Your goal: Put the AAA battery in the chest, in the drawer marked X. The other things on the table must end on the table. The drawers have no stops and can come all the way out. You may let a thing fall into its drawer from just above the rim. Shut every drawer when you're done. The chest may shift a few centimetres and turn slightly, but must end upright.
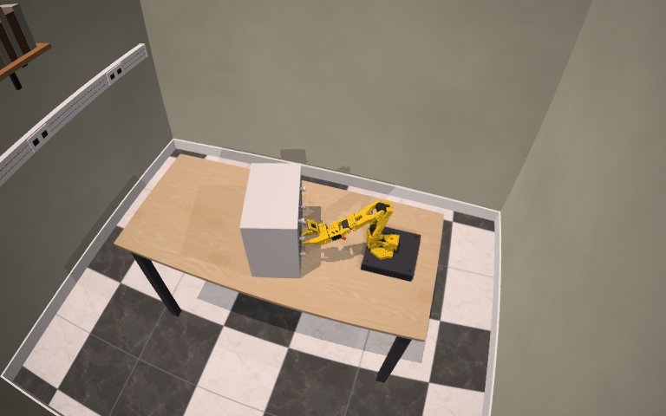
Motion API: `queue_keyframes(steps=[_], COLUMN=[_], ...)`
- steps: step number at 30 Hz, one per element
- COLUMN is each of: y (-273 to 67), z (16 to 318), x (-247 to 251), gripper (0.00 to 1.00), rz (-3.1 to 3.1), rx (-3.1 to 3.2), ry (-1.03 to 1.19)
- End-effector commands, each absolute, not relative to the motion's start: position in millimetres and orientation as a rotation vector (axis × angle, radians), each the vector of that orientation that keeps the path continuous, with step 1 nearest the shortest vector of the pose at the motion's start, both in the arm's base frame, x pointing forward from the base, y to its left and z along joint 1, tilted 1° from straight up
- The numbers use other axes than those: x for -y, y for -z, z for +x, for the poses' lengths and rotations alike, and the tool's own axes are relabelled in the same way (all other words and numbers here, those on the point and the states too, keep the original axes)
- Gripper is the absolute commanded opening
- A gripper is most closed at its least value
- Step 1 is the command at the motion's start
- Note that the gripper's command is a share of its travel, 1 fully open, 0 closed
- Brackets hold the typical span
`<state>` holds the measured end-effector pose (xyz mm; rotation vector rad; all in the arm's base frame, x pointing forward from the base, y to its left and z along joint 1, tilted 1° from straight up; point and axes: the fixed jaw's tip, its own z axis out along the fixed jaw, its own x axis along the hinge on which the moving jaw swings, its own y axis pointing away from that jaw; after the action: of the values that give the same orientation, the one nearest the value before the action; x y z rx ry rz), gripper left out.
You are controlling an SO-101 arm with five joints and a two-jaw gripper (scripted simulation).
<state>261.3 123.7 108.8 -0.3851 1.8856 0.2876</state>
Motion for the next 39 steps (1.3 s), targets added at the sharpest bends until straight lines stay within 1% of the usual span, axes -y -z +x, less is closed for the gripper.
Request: queue_keyframes(steps=[1,23,39], y=[-109.0,-109.0,-109.0], z=[264.3,264.3,264.3], x=[-121.2,-121.2,-121.2], gripper=[0.14,0.00,0.00], rz=[-0.368,-0.368,-0.368], rx=[-1.885,-1.885,-1.885], ry=[-0.284,-0.284,-0.284])
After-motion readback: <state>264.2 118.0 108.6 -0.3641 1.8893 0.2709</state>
